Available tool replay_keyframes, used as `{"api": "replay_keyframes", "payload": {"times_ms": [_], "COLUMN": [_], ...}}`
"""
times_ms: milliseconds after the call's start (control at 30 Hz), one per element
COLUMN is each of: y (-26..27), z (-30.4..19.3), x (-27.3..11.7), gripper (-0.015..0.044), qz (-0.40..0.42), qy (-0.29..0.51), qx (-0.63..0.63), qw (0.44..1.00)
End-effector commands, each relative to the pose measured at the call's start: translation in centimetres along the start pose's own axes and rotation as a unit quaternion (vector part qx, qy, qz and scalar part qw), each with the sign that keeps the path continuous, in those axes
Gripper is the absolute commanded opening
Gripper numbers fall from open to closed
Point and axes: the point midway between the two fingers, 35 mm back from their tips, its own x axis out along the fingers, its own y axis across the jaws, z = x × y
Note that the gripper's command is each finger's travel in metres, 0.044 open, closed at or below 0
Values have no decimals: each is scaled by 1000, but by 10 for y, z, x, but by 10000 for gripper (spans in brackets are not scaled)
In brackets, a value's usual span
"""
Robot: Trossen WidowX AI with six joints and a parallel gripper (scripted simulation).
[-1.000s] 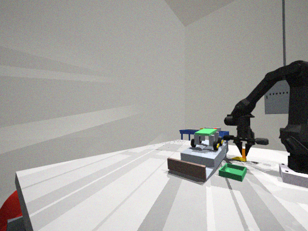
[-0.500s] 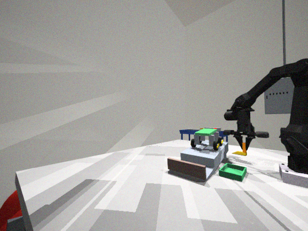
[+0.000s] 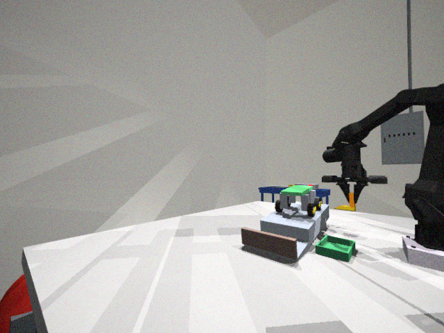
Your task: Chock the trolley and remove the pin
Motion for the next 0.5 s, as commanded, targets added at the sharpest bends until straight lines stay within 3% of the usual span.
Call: {"api": "replay_keyframes", "payload": {"times_ms": [0, 467], "y": [0, 1], "z": [1, 3], "x": [-14, -60], "gripper": [0, 0], "qz": [3, 3], "qy": [-4, -4], "qx": [2, 2], "qw": [1000, 1000]}}
